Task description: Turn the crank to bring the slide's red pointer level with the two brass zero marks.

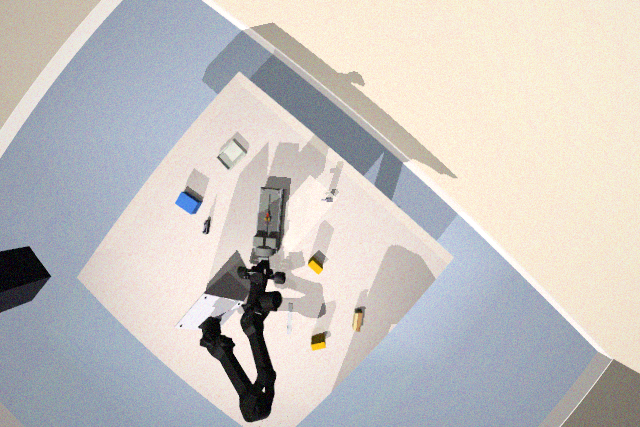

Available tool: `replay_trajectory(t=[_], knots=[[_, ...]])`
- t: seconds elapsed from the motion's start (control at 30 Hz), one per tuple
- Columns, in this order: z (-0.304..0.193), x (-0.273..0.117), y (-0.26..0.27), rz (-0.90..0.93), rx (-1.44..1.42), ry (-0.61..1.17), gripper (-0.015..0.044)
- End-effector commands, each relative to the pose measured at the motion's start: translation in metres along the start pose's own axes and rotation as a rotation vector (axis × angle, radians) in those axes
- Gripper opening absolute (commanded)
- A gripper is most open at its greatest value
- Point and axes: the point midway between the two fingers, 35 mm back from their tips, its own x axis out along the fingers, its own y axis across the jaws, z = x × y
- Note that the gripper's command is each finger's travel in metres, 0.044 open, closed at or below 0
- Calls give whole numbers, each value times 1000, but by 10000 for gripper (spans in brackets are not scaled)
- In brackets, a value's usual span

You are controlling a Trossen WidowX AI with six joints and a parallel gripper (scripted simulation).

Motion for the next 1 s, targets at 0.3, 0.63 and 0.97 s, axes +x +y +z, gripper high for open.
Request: replay_trajectory(t=[0.3,0.63,0.97], knots=[[1,-1,10,25,-8,-5,0],[1,-2,10,25,-8,-5,0],[1,-2,11,25,-8,-5,0]])
